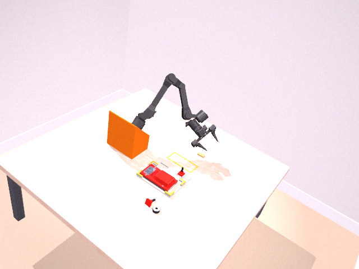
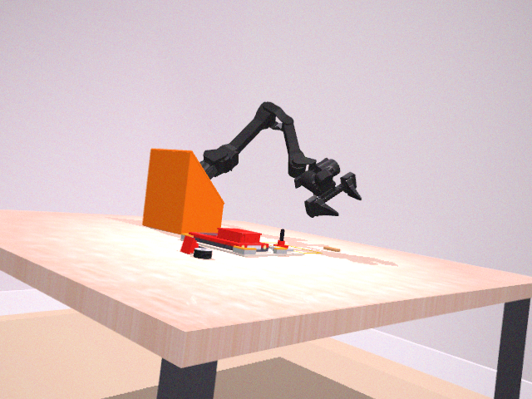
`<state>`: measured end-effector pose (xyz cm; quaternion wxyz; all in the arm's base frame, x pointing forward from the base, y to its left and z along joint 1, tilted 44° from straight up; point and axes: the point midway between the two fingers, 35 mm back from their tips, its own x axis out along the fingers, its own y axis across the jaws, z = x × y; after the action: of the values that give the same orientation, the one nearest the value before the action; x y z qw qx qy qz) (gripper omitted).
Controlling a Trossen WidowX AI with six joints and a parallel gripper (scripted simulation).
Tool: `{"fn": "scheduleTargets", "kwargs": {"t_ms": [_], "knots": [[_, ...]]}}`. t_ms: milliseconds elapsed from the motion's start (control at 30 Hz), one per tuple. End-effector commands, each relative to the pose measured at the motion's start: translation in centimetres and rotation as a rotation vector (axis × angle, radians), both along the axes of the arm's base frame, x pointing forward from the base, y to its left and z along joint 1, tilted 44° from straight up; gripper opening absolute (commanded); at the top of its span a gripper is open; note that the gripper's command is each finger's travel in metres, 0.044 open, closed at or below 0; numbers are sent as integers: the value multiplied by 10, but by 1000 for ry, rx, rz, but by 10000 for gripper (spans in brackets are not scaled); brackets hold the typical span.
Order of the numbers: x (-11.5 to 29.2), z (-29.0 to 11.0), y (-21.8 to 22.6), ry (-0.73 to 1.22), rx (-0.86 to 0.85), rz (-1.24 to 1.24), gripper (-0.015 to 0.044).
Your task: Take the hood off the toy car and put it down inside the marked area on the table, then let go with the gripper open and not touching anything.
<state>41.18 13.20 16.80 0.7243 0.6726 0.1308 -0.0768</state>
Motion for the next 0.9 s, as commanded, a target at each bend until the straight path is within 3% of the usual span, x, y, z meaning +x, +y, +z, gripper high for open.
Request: {"fn": "scheduleTargets", "kwargs": {"t_ms": [0, 300, 467, 667, 867], "knots": [[18, -58, -45, 218, -273, 79, 440], [10, -156, -127, 599, -562, 397, 440], [-16, -204, -170, 730, -594, 683, 440], [-53, -240, -204, 725, -523, 1017, 440], [-87, -256, -227, 493, -381, 1266, 440]]}}
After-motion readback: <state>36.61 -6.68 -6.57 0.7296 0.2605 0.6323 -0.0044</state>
